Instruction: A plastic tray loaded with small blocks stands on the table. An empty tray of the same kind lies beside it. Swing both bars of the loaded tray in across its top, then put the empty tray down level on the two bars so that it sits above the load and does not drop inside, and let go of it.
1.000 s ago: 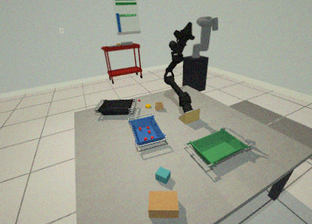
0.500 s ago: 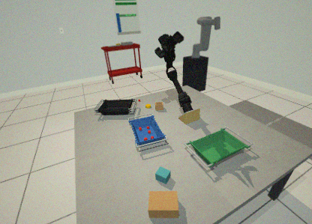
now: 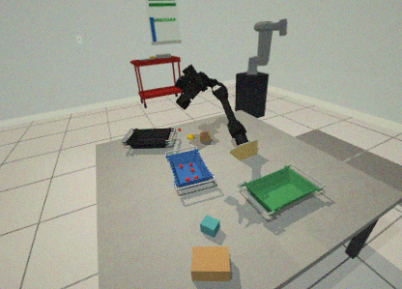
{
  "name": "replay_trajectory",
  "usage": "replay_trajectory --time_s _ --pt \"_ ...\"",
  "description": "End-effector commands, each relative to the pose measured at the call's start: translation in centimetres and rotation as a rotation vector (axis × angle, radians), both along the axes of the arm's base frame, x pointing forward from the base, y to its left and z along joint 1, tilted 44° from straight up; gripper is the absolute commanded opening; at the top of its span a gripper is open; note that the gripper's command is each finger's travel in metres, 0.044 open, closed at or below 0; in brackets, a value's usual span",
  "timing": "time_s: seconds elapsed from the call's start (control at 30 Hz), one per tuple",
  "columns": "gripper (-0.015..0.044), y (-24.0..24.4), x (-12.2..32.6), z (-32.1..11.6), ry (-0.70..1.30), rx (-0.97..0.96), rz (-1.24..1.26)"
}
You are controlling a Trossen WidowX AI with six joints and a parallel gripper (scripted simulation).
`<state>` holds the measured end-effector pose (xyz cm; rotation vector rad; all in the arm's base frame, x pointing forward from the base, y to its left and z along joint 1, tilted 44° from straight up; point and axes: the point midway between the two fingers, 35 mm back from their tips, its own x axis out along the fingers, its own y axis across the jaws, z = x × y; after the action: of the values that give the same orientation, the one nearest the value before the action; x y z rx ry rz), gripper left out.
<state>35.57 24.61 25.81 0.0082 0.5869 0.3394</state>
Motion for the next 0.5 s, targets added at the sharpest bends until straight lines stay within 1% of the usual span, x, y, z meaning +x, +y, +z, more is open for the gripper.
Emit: replay_trajectory --time_s 0.0,0.1,0.23,0.47 --pt "0.0084 -5.5 2.3 -2.7 0.091 -0.15 -0.164" --pt "0.0084 -10.0 3.4 -4.6 0.176 -0.265 -0.287" --pt "0.0084 -16.4 3.6 -6.6 0.305 -0.422 -0.441" --pt "0.0084 -27.5 1.4 -8.8 0.58 -0.694 -0.67"
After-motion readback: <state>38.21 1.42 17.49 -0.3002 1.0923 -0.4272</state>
